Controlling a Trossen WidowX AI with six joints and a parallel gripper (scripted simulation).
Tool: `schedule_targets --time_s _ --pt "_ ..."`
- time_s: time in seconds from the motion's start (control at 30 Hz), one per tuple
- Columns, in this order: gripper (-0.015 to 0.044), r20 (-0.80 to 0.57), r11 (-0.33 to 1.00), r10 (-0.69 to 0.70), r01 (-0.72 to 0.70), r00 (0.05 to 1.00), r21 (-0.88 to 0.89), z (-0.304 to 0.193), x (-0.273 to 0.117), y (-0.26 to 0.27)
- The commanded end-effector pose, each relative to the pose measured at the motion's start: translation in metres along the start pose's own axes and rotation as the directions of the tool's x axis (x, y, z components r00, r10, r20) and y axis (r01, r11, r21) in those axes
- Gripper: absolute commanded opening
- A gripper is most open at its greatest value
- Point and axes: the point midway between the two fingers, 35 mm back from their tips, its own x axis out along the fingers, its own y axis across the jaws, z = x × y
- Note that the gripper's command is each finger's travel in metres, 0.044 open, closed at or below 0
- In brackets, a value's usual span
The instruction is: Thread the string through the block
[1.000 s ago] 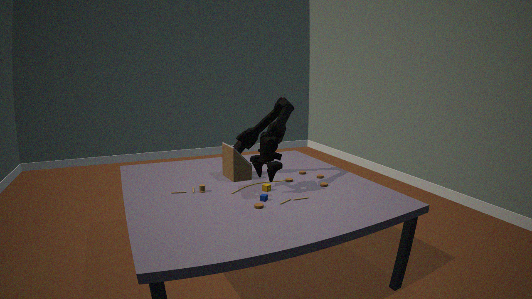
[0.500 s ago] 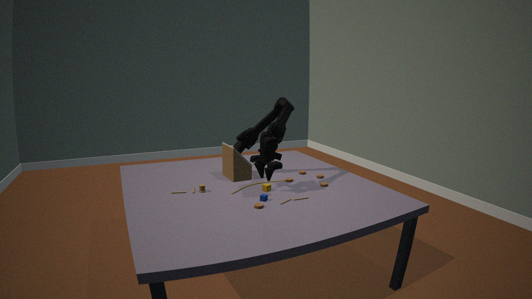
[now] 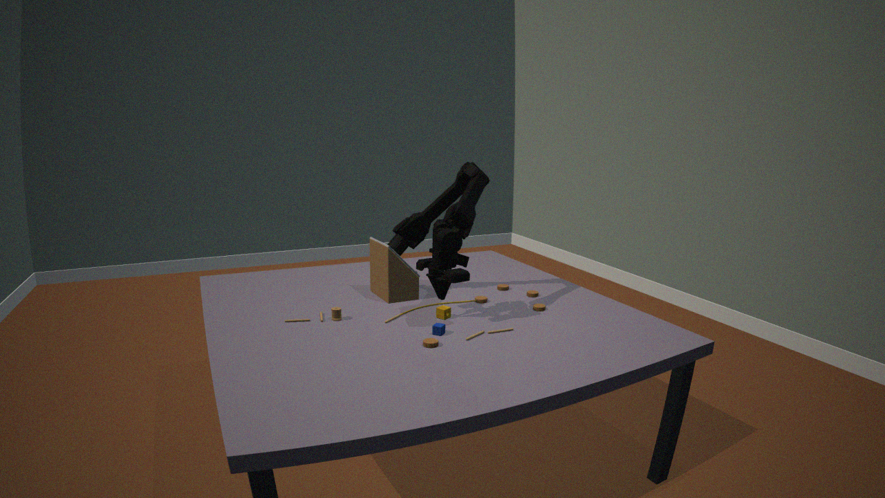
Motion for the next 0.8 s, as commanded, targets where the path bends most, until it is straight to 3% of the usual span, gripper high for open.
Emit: schedule_targets --time_s 0.0,0.53,0.77 --pt "0.0 0.0 1.0 0.0 0.0 1.0 0.0 0.0 0.0 0.0" --pt "0.0 0.0 1.0 0.0 0.0 1.0 0.0 0.0 0.0 0.0" --pt "0.0184 0.0 1.0 0.0 0.0 1.0 0.0 0.0 0.0 0.0"
